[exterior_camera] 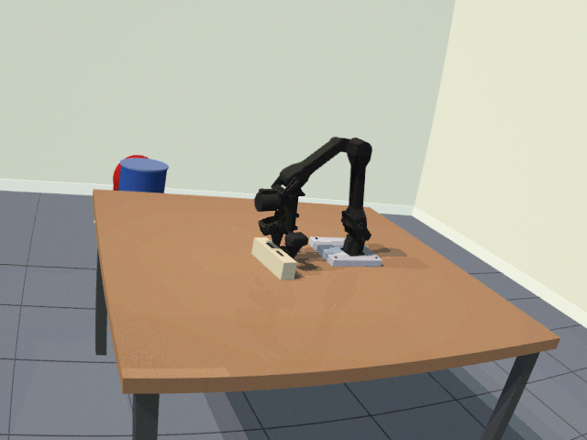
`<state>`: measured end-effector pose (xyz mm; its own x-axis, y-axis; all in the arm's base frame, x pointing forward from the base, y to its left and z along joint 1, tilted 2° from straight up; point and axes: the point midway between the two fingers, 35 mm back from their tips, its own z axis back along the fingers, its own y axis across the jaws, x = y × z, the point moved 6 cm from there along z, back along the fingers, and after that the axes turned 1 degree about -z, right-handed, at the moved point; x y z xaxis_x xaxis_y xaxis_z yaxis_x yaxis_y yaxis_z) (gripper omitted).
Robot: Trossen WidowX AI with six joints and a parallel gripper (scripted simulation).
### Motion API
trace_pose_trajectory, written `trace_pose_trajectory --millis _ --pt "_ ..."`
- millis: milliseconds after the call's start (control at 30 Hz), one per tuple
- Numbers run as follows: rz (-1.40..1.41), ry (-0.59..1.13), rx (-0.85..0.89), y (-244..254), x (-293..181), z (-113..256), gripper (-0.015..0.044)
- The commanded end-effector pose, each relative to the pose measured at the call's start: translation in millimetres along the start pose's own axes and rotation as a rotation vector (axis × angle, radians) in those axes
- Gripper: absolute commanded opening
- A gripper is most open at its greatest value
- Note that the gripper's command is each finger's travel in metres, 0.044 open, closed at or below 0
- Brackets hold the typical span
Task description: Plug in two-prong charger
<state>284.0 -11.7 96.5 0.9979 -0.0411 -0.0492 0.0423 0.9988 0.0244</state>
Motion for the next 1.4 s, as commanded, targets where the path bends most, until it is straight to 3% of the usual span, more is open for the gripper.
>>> trace_pose_trajectory --millis 0,1367 --pt "0.0 -0.004 0.001 0 -3 0 0.044" --pt "0.0 -0.013 0.002 -1 -35 -2 0.044"
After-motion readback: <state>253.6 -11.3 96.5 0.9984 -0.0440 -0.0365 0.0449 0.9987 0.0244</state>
